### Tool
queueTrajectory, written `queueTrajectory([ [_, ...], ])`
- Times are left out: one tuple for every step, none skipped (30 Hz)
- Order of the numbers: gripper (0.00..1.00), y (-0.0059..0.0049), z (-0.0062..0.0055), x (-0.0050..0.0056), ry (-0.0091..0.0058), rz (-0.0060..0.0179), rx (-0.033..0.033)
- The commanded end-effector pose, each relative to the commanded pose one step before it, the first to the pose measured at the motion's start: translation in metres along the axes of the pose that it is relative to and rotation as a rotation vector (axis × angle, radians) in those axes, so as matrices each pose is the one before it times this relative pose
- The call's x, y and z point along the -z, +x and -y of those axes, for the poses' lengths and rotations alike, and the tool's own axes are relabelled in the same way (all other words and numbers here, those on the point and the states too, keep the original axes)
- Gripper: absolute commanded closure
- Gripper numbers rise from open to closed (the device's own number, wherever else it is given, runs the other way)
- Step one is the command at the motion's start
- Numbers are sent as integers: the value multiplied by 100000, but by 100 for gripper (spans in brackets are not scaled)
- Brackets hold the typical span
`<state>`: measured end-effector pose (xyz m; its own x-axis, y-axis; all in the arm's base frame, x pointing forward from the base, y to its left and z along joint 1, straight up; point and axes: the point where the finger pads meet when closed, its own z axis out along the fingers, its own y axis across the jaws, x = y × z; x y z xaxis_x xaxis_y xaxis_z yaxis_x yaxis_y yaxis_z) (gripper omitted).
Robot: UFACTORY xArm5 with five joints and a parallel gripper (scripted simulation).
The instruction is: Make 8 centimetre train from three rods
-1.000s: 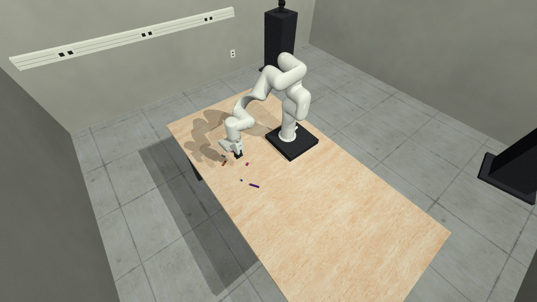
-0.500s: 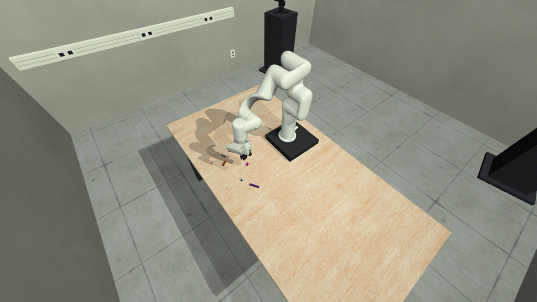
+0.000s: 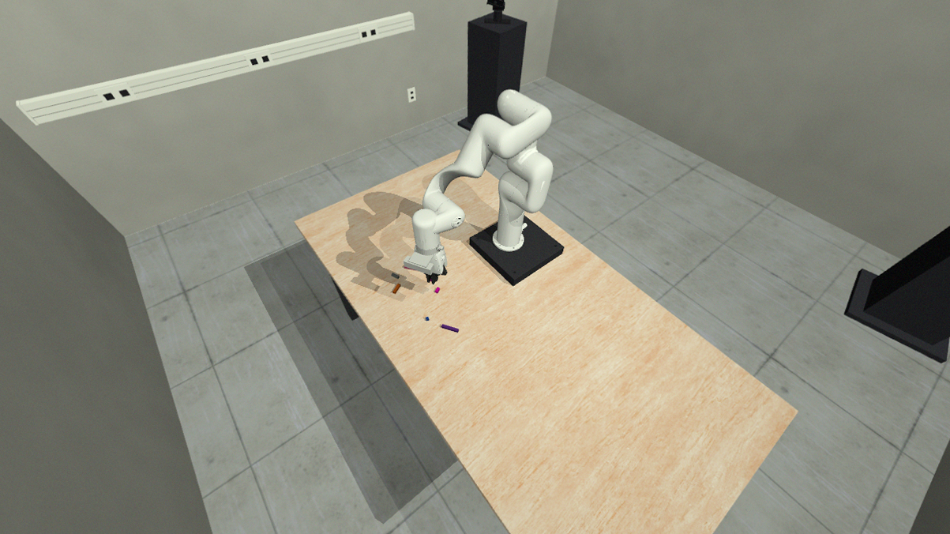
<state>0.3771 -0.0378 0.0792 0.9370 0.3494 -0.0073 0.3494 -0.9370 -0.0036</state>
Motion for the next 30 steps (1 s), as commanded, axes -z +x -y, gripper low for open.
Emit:
queueTrajectory([
  [96,102,-44,-172,-145,-299,38],
  [96,-4,1,-158,0,0,3],
  [96,-6,2,-197,0,0,3],
  [96,-8,3,-235,0,0,4],
  [96,0,-1,-273,0,0,1],
  [96,-1,-1,-309,0,0,0],
  [96,-5,1,-342,0,0,0],
  [96,0,0,0,0,0,0],
  [96,0,0,0,0,0,0],
  [96,0,-2,-372,0,0,0],
  [96,-2,-1,-398,0,0,0],
  [96,-3,-1,-419,0,0,0],
  [96,0,-2,-437,0,0,0],
  [96,-5,0,-447,0,0,0],
  [96,1,-3,-455,0,0,0],
  [96,-5,0,-455,0,0,0],
  [96,1,-3,-452,0,0,0],
  [96,-4,0,-441,0,0,0],
  [96,0,-2,-427,0,0,0],
  [96,-2,-1,-406,0,0,0],
  [96,-3,-1,-379,0,0,0],
  [96,1,-2,-347,0,0,0],
  [96,-2,0,-313,0,0,0],
  [96,-2,0,-275,0,0,0],
  [96,0,0,0,0,0,0],
  [96,0,0,0,0,0,0],
  [96,1,-2,-233,0,0,0],
  [96,0,-1,-195,0,0,0],
  [96,-1,0,-157,0,0,0],
  [96,-1,0,-120,0,0,0],
])
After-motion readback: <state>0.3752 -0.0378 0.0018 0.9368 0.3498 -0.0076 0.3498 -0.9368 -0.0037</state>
